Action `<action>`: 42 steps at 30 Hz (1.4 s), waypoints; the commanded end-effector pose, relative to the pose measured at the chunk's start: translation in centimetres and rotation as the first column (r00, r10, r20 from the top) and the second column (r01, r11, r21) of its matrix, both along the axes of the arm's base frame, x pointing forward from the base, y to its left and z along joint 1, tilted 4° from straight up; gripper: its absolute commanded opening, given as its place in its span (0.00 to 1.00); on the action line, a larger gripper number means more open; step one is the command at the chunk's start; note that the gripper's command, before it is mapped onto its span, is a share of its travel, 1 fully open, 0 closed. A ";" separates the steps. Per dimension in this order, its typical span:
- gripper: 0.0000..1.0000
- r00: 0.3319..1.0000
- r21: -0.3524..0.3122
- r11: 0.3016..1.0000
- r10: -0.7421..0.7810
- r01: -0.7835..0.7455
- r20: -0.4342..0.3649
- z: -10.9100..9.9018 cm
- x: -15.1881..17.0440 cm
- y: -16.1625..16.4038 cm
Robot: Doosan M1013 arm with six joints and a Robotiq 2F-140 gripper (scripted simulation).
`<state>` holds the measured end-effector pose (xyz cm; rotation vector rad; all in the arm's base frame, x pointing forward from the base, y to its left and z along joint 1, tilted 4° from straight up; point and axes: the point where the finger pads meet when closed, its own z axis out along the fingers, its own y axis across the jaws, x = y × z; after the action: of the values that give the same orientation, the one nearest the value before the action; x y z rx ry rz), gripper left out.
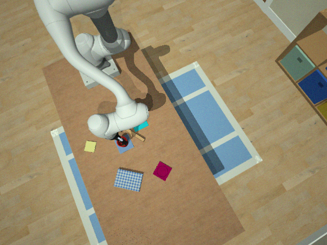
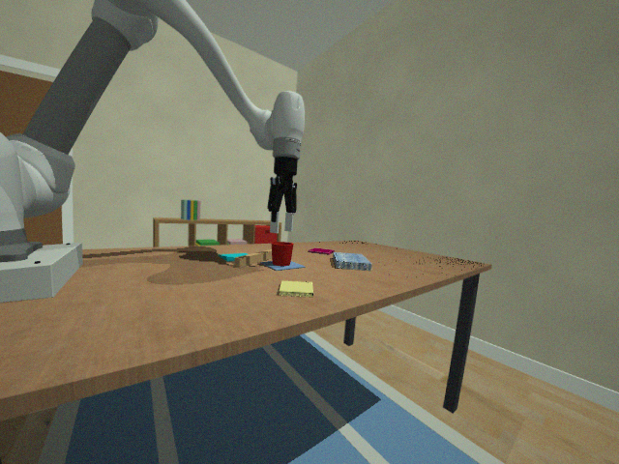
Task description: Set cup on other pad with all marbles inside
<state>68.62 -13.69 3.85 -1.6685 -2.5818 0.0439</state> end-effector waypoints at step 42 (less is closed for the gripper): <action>0.59 1.000 -0.002 1.000 0.003 -0.003 0.005 -9.7 -0.1 -0.4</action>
<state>68.67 -13.93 -5.00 -1.6710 -2.5865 0.0400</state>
